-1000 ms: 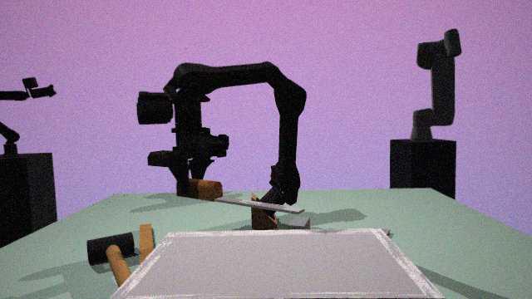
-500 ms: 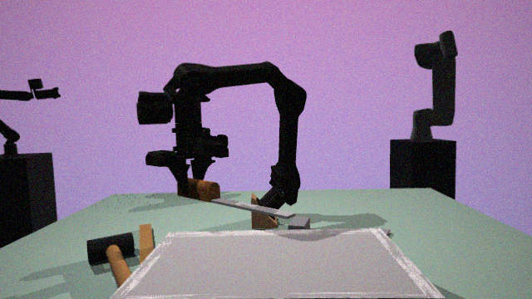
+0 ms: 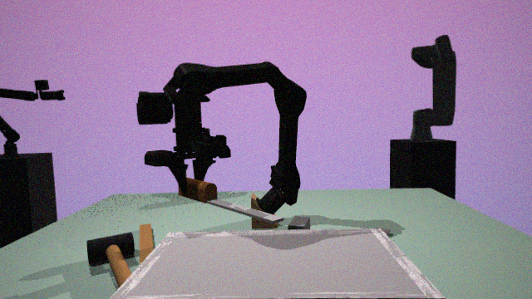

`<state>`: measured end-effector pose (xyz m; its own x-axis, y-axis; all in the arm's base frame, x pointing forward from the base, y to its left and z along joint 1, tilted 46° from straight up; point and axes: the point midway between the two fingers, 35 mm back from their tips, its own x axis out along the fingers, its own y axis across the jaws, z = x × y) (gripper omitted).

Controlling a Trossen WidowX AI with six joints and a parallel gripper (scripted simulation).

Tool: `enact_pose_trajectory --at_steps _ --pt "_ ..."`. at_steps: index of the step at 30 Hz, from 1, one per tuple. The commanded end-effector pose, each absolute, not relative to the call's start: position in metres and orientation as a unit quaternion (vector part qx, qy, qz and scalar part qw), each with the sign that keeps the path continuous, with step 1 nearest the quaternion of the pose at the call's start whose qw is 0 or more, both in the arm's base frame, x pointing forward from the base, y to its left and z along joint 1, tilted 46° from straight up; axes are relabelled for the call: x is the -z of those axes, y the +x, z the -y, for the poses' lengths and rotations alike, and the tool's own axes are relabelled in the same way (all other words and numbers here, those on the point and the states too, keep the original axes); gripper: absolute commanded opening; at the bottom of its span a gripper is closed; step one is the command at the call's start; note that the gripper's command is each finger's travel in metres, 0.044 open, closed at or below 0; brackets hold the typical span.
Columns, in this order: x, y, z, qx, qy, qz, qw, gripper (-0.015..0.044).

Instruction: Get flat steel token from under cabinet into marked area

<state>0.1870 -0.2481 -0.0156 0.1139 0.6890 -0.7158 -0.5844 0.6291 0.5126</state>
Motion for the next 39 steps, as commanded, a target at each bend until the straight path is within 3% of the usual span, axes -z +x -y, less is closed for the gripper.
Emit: enact_pose_trajectory --at_steps 1,39 --pt "0.0150 0.1868 0.2488 -0.418 0.065 -0.514 0.746 0.0000" --pt "0.0149 0.1869 0.2488 -0.335 0.177 -0.571 0.728 0.0000"
